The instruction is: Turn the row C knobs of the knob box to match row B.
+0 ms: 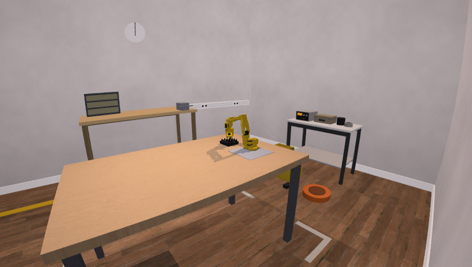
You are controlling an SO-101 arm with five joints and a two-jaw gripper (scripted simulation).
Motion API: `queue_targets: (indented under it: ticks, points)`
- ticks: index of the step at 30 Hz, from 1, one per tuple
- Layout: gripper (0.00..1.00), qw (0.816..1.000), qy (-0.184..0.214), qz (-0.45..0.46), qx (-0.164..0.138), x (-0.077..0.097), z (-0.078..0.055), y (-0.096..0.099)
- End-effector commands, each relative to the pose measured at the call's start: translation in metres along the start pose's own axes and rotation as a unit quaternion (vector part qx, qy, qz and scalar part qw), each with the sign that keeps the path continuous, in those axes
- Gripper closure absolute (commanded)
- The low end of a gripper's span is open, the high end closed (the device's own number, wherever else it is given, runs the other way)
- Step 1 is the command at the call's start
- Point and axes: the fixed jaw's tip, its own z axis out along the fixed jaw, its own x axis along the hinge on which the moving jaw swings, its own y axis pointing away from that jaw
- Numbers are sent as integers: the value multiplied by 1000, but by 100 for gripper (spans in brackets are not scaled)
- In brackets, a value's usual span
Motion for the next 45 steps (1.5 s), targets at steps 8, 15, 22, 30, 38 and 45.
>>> queue_targets:
  ticks: [8, 15, 22, 30, 38, 45]
  points:
    - [94, 1000, -6, 1, -5, -1, 1, 0]
    - [97, 1000, -6, 1, -5, -1, 1, 0]
    - [99, 1000, -6, 1, -5, -1, 1, 0]
    - [99, 1000, -6, 19, -5, -1, 1, 1]
    - [99, 996, -5, 88, -5, -2, 1, 2]
    - [99, 991, -5, 132, -5, -2, 1, 2]
